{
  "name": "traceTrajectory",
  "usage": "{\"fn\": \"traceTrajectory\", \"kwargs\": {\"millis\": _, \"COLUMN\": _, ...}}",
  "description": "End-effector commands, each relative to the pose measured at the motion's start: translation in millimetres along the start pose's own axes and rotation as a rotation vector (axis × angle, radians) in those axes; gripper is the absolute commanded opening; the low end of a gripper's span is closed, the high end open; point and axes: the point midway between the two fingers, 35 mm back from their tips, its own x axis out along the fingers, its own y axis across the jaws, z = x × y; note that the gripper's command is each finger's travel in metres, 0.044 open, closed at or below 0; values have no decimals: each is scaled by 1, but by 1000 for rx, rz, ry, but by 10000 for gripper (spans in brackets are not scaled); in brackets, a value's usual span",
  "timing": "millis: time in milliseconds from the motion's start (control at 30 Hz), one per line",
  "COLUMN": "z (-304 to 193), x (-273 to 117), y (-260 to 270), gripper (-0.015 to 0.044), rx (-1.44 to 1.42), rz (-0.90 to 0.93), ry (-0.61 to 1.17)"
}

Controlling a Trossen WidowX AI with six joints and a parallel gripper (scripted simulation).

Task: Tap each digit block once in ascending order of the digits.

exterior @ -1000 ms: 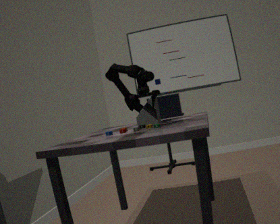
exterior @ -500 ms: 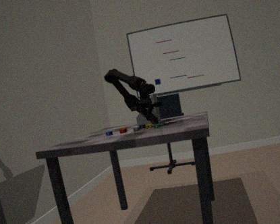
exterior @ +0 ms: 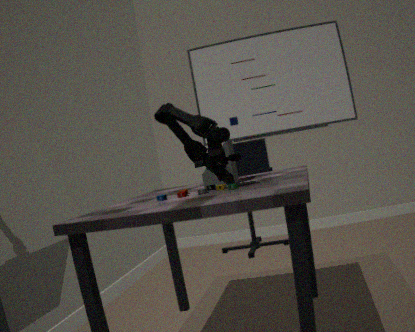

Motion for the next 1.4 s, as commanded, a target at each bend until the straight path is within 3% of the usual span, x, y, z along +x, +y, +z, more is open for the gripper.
{"fn": "traceTrajectory", "kwargs": {"millis": 0, "z": -1, "x": 6, "y": -1, "gripper": 20, "rx": -7, "rz": -4, "ry": -2}}
{"fn": "traceTrajectory", "kwargs": {"millis": 433, "z": -1, "x": 20, "y": -1, "gripper": 20, "rx": -7, "rz": -6, "ry": -2}}
{"fn": "traceTrajectory", "kwargs": {"millis": 533, "z": -1, "x": -7, "y": 0, "gripper": 20, "rx": -7, "rz": -3, "ry": -2}}
{"fn": "traceTrajectory", "kwargs": {"millis": 733, "z": 0, "x": -21, "y": 0, "gripper": 20, "rx": -7, "rz": -3, "ry": -2}}
{"fn": "traceTrajectory", "kwargs": {"millis": 900, "z": -1, "x": -89, "y": 1, "gripper": 20, "rx": -8, "rz": -1, "ry": -1}}
{"fn": "traceTrajectory", "kwargs": {"millis": 1067, "z": 1, "x": -92, "y": -3, "gripper": 20, "rx": -8, "rz": 0, "ry": -1}}
{"fn": "traceTrajectory", "kwargs": {"millis": 1367, "z": 66, "x": -93, "y": -145, "gripper": 20, "rx": -7, "rz": -7, "ry": -3}}
